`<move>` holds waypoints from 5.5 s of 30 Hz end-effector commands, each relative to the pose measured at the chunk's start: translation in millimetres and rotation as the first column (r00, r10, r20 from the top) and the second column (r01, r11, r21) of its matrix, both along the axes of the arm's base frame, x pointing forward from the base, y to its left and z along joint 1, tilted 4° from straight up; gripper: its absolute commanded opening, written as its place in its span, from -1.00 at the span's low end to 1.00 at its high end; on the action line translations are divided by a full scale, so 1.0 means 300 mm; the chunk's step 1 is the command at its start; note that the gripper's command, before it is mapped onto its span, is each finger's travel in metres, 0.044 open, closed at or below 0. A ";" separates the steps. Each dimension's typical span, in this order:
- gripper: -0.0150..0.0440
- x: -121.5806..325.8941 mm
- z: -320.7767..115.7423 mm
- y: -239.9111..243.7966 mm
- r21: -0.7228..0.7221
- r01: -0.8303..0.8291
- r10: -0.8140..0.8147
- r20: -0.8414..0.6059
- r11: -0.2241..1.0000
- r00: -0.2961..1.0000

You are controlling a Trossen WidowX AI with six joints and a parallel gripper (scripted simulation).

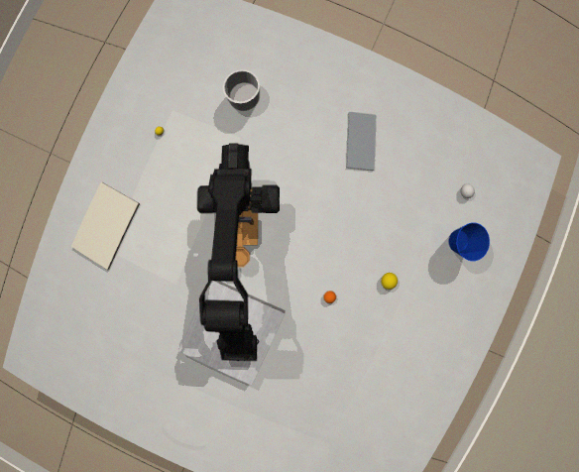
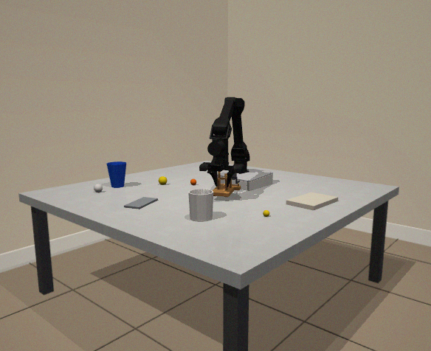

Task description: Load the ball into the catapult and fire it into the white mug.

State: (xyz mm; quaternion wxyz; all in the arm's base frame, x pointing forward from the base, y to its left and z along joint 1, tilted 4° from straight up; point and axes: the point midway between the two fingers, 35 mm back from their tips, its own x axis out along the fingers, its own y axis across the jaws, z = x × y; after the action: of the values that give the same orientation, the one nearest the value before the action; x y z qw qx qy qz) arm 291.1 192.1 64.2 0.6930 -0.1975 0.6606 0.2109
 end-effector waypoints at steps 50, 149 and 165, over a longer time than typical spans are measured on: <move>0.31 0.034 -0.072 0.022 0.028 0.000 -0.001 0.042 1.000 0.999; -0.03 -0.235 -0.234 -1.045 0.028 0.407 -0.407 0.016 0.913 0.913; -0.49 -0.227 -0.020 -1.074 0.027 0.407 -0.407 0.017 0.913 0.913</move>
State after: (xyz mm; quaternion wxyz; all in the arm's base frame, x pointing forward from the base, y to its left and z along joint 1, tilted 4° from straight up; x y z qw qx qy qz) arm 220.8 -127.1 38.1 0.7243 -0.0455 0.6844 0.0702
